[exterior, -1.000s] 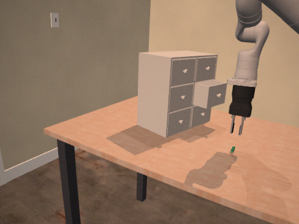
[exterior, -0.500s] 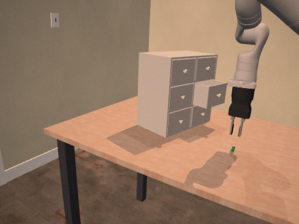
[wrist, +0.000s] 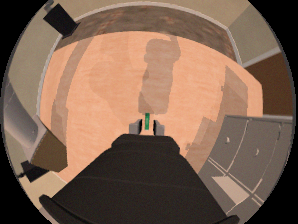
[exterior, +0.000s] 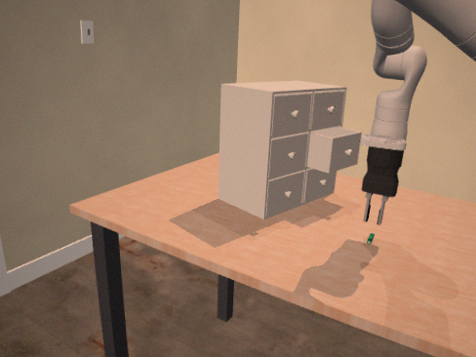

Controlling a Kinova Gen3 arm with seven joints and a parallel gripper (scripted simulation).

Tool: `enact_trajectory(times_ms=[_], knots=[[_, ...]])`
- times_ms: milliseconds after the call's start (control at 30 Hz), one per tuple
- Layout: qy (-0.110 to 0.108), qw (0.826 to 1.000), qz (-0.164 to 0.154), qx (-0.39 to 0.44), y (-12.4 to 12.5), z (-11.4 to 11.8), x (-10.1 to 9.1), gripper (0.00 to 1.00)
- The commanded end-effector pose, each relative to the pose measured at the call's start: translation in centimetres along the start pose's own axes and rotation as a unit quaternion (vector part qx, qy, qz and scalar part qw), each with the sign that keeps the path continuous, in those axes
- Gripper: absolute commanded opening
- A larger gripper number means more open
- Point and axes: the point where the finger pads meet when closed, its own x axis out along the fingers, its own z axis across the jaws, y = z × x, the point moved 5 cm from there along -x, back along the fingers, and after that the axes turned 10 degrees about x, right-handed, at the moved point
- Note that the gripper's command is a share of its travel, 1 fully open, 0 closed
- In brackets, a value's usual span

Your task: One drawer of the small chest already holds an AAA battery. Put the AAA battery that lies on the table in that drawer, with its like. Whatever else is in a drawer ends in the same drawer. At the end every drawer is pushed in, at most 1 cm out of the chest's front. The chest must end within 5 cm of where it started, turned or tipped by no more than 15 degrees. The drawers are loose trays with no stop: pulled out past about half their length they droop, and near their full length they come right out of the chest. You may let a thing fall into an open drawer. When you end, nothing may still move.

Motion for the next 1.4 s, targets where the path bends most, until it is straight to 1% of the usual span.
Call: enact_trajectory(times_ms=[0, 67, 567, 1367], knots=[[0.003, 1.0, 0.001, 0.001, 0.0, -0.2, 0.6, 0.54], [0.003, 1.0, 0.001, 0.001, 0.0, -0.2, 0.6, 0.54], [0.003, 1.0, 0.001, 0.001, 0.0, -0.2, 2.4, 0.54], [0.003, 1.0, 0.001, 0.001, 0.0, -0.2, 2.8, 0.54]])
